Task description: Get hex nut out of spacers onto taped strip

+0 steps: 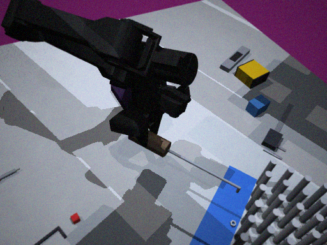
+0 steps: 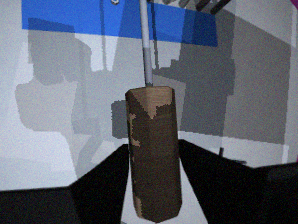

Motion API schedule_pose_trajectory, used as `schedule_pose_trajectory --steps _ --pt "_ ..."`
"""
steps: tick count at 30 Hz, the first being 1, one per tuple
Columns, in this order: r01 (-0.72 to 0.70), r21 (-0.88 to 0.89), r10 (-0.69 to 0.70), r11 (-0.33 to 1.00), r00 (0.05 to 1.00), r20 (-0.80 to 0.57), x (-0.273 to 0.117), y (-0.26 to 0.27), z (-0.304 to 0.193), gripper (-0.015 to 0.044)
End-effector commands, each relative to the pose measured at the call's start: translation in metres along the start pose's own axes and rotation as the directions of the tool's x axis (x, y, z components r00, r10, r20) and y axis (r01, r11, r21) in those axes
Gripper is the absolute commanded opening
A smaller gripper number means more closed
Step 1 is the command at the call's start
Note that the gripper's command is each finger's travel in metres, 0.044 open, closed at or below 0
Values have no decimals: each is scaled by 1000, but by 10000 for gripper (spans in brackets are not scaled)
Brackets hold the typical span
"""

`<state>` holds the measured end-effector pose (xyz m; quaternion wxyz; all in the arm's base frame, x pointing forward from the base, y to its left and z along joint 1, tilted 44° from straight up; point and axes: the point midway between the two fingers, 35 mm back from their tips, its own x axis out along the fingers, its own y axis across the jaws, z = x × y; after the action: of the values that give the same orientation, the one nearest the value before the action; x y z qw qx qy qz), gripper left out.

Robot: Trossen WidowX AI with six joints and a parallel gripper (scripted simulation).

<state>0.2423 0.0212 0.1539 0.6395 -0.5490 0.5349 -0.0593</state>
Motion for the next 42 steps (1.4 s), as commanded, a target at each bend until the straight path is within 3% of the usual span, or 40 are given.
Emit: schedule_pose_trajectory --steps 1,24,42 --pt "-2 -2 2 1000 1000 -1 0 -1 0 0" --pt "-240 -198 236 950 971 -44 15 -71 -41 0" --pt "-297 -372 326 879 945 15 13 -126 -94 0"
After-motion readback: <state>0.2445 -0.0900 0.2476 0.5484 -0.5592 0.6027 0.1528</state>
